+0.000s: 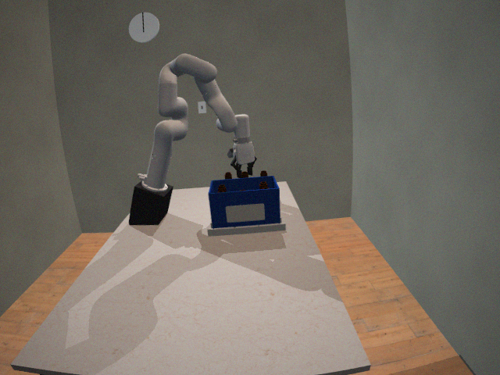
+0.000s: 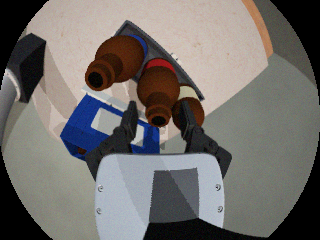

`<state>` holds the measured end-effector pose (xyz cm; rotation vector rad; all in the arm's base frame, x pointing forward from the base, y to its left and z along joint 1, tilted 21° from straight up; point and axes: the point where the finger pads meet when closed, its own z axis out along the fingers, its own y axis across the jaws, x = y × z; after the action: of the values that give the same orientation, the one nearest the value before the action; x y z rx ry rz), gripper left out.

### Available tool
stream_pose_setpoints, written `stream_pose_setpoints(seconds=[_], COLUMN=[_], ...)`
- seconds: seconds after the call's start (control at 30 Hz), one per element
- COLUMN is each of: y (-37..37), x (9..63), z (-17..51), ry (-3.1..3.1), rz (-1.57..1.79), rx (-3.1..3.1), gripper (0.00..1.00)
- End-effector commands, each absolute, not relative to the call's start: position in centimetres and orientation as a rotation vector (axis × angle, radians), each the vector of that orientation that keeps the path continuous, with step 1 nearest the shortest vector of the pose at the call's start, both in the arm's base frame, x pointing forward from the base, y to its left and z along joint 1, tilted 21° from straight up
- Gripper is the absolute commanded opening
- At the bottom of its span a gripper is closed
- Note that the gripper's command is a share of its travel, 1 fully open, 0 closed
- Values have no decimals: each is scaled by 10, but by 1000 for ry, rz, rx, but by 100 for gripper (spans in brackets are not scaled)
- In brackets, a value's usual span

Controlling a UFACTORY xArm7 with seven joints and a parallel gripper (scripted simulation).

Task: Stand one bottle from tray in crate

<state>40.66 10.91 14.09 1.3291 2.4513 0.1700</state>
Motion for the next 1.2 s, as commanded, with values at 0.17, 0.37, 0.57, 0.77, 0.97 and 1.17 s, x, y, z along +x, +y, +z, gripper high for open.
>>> stream_pose_setpoints(seconds=[0.17,0.37,0.57,0.77,0.97,1.17], y=[110,110,110,110,110,110], x=[408,408,408,408,408,408], z=[142,142,142,142,142,142], ry=[2449,2449,2449,2449,2449,2449], rz=[173,173,173,173,173,173], rx=[1327,1327,1327,1327,1327,1327], gripper=[65,0,0,0,0,0])
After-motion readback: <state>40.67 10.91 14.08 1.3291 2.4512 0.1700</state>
